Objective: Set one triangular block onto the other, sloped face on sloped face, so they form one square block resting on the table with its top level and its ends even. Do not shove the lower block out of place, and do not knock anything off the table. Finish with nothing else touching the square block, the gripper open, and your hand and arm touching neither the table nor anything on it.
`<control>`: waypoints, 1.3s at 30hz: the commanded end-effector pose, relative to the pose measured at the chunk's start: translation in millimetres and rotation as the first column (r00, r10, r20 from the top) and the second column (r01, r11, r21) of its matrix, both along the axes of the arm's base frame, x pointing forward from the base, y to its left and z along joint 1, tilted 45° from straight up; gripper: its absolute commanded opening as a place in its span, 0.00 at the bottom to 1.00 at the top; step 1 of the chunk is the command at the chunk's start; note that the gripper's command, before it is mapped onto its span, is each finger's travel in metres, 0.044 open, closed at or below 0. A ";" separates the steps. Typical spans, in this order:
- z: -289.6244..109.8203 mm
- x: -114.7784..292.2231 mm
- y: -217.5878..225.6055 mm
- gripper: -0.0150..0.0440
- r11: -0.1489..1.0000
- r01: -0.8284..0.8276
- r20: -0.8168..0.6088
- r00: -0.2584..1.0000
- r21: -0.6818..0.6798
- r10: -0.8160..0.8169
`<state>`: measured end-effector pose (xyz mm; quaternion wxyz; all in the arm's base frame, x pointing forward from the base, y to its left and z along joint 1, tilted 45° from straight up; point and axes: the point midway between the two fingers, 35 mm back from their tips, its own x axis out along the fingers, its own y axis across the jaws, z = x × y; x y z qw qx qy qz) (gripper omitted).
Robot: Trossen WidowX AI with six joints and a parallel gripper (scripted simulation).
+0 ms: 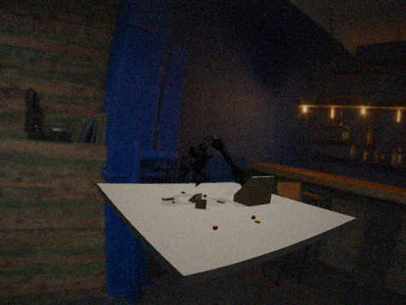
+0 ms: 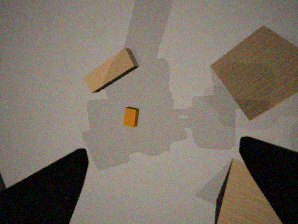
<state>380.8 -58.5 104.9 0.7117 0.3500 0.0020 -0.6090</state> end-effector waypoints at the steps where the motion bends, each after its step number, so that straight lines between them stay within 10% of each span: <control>1: -37.5 -59.2 7.2 1.00 0.987 -0.100 -0.492 0.870 -0.126 0.025; 39: -63.6 -69.8 -26.2 1.00 0.980 -0.150 -0.627 0.779 -0.131 0.036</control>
